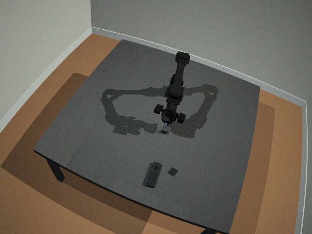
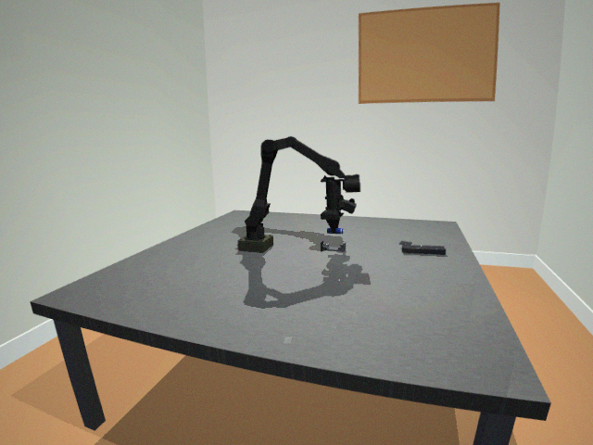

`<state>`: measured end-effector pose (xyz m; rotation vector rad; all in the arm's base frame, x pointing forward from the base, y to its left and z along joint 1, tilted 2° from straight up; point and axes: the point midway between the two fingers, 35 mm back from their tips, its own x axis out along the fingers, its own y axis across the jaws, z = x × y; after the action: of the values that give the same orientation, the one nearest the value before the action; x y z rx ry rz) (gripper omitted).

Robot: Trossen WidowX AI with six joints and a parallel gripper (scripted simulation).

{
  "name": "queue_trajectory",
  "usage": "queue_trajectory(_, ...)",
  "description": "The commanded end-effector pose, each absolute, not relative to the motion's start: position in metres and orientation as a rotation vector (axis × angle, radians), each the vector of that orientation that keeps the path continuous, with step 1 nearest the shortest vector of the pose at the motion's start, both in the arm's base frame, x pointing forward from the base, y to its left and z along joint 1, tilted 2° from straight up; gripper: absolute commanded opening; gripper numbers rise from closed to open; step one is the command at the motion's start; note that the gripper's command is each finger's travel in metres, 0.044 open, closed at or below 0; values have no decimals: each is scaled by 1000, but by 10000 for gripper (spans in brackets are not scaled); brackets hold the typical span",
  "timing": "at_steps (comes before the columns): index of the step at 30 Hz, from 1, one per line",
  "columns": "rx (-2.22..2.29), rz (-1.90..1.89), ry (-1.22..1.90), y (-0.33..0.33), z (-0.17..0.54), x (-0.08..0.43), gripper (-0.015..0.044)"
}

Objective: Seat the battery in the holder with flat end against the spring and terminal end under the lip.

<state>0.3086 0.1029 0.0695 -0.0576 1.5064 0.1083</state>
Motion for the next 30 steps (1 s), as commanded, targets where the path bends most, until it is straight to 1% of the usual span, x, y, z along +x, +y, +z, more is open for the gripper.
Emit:
queue_trajectory(1,-62,105,1466,102,64,308,71)
queue_trajectory(16,-39,98,1302,102,39,311,71)
queue_trajectory(30,-36,99,1244,102,34,310,71)
